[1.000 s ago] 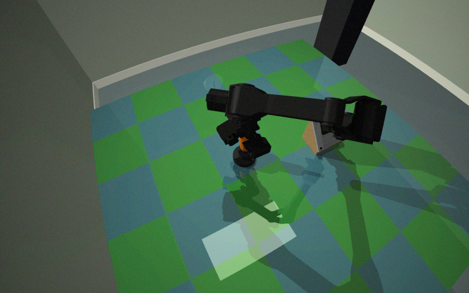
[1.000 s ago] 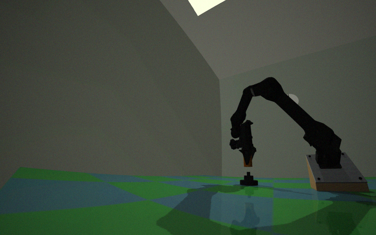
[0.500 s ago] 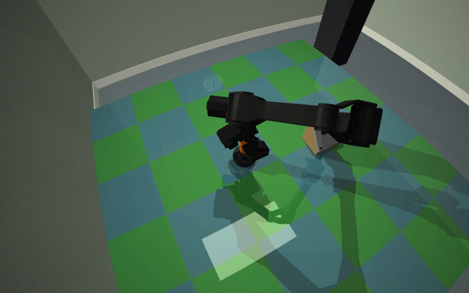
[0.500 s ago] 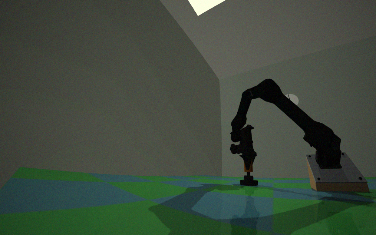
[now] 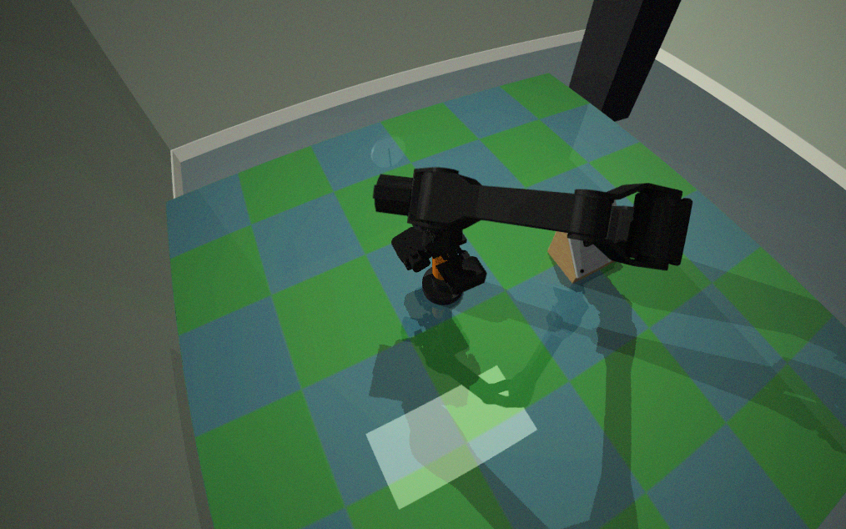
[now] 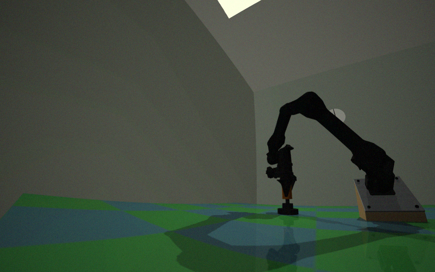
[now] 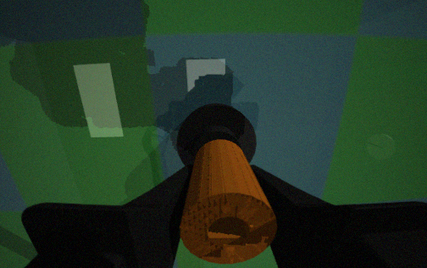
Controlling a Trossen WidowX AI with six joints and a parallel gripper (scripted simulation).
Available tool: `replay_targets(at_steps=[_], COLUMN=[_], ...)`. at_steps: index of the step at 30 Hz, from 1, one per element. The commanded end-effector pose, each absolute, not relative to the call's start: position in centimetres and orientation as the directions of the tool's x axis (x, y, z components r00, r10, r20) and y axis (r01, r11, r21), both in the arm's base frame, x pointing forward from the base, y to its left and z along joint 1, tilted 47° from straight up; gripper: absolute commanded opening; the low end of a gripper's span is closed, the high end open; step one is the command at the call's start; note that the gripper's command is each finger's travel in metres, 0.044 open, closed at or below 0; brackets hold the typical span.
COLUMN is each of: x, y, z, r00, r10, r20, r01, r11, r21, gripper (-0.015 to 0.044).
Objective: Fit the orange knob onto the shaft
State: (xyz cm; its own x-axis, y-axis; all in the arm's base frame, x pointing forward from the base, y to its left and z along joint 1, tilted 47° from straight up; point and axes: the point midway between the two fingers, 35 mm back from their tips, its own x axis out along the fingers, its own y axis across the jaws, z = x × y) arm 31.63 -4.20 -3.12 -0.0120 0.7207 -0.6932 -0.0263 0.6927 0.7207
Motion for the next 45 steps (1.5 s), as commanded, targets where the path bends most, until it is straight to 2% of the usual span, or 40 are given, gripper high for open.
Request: replay_targets(at_steps=[1,12,20,45], x=[31.62,31.49,31.68,31.55], y=[-4.18,-4.35,-4.48,-4.15], z=[-3.10,-2.61,-2.56,-3.07], r00=[-0.007,-0.007,-0.007,-0.007], r10=[0.722,0.722,0.722,0.722], r20=[-0.692,-0.692,-0.692,-0.692], r01=[-0.024,-0.032,-0.231,-0.231], r11=[0.691,0.691,0.672,0.672], r21=[0.722,0.722,0.704,0.704], gripper=[0.0000,0.0000,0.0000,0.0000])
